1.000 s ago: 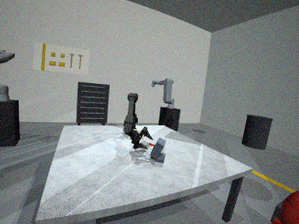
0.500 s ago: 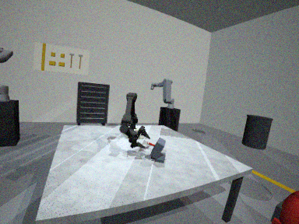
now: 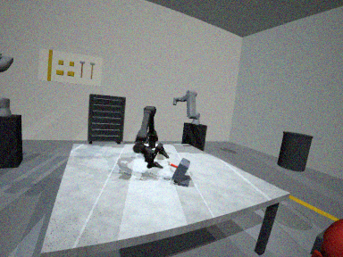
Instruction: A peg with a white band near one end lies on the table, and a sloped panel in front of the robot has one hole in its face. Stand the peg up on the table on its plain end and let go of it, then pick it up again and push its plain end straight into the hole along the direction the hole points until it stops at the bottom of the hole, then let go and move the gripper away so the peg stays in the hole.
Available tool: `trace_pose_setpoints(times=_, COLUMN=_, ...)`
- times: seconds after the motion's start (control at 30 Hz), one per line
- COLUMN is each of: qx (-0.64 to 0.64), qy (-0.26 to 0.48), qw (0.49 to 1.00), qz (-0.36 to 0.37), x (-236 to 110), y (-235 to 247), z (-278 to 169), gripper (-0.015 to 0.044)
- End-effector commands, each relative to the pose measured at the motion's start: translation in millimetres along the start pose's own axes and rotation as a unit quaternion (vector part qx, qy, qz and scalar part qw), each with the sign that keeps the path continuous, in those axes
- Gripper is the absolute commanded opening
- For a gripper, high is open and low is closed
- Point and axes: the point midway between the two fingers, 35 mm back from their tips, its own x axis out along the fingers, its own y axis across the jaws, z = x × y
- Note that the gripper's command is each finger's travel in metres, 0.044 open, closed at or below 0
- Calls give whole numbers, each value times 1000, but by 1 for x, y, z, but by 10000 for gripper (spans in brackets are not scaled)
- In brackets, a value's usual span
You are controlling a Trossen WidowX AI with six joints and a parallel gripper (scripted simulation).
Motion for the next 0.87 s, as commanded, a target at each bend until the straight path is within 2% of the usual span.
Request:
trace_pose_setpoints(times=0.0, qx=-5, qy=-1, qw=1000, qz=3, x=-6, y=3, z=2, gripper=440)
trace_pose_setpoints(times=0.83, qx=-3, qy=-1, qw=1000, qz=7, x=-38, y=-1, z=-1, gripper=440)
